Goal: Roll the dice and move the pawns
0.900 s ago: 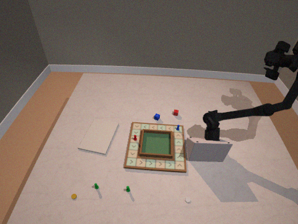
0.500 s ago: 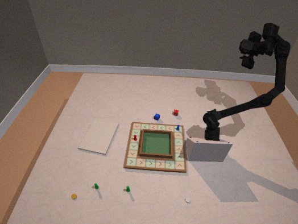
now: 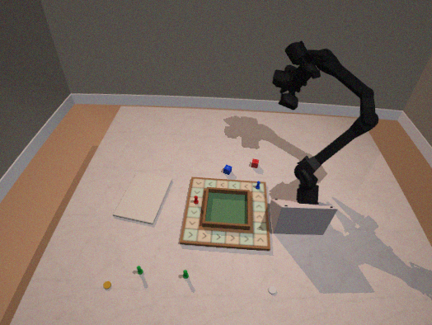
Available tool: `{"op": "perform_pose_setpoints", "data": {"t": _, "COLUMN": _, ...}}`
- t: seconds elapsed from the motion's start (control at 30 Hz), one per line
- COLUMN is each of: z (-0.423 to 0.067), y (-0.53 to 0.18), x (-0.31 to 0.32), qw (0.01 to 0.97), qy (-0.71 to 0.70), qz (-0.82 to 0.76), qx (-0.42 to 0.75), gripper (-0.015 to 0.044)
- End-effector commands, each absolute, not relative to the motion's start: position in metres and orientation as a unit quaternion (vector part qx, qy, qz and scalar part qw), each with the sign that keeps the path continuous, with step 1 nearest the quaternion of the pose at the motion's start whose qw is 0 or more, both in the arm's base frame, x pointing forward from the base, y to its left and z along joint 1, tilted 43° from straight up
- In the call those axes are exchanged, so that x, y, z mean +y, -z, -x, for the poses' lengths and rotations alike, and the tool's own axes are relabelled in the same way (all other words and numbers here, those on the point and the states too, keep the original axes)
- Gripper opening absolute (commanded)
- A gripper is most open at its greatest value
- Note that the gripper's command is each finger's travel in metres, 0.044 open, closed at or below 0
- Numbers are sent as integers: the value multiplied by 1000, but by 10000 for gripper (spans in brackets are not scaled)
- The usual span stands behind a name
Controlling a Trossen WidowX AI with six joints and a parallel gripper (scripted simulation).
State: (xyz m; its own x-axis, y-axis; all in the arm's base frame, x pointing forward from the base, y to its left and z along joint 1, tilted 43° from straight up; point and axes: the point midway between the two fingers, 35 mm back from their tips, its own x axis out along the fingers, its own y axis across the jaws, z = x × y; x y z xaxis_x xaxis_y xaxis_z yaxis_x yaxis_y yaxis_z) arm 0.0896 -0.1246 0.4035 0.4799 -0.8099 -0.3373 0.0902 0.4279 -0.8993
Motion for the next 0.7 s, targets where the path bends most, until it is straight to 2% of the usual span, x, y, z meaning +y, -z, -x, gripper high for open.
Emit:
{"op": "perform_pose_setpoints", "data": {"t": 0.0, "z": -136, "y": -355, "x": -127, "qw": 748, "qy": 279, "qz": 396, "qx": 454, "gripper": 275}}
{"op": "perform_pose_setpoints", "data": {"t": 0.17, "z": -177, "y": -277, "x": -128, "qw": 744, "qy": 260, "qz": 329, "qx": 520, "gripper": 275}}
{"op": "perform_pose_setpoints", "data": {"t": 0.33, "z": -190, "y": -196, "x": -125, "qw": 722, "qy": 257, "qz": 263, "qx": 586, "gripper": 275}}
{"op": "perform_pose_setpoints", "data": {"t": 0.67, "z": -189, "y": -179, "x": -128, "qw": 718, "qy": 258, "qz": 255, "qx": 595, "gripper": 275}}
